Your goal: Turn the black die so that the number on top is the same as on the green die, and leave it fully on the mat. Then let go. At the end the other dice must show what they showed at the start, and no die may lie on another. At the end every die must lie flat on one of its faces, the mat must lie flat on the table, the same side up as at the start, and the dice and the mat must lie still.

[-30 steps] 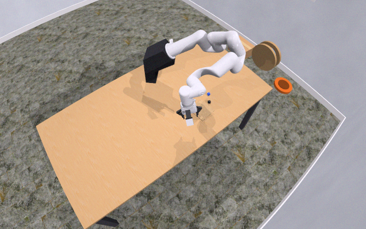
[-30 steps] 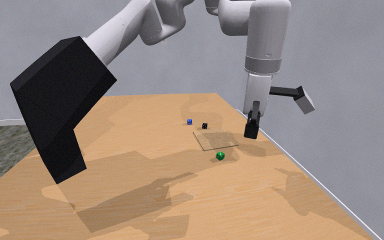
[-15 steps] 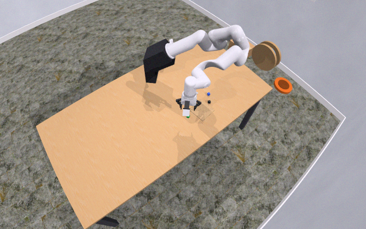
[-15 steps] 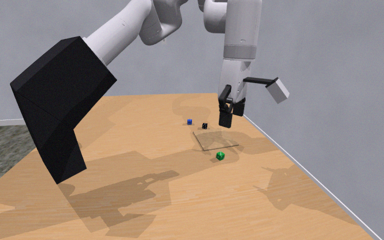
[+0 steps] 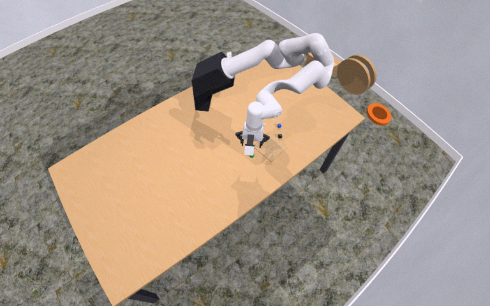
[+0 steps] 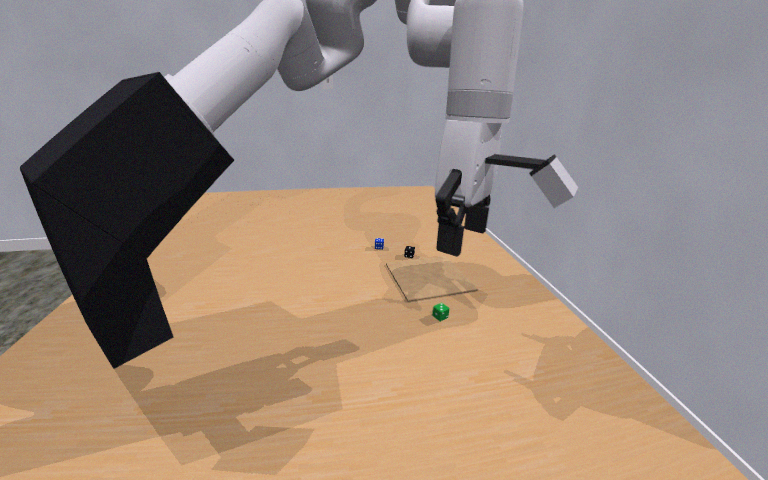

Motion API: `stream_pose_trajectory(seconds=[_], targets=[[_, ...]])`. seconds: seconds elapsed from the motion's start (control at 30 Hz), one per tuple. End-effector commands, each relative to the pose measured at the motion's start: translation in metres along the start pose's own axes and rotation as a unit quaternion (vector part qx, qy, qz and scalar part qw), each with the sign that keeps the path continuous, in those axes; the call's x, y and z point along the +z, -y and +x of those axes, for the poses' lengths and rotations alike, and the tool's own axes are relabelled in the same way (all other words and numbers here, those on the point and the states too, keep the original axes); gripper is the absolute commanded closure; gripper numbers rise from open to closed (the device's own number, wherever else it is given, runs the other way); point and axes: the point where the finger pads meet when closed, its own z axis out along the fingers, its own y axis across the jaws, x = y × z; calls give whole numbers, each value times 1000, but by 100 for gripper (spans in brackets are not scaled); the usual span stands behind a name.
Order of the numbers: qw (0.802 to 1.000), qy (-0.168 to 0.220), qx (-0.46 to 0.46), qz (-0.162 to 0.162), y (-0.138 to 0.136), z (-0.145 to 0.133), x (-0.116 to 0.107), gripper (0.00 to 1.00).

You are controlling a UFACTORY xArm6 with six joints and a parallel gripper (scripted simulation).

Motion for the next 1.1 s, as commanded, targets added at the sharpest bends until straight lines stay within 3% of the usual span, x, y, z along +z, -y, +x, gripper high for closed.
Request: stream_pose_trajectory(seconds=[0.0,0.37,0.6,1.07], targets=[[1000,2,1,1,0,1,9,0],[1000,2,1,1,2,-1,90,0],[1000,2,1,1,3,-1,107,0],[1000,2,1,1,3,-1,108,0]])
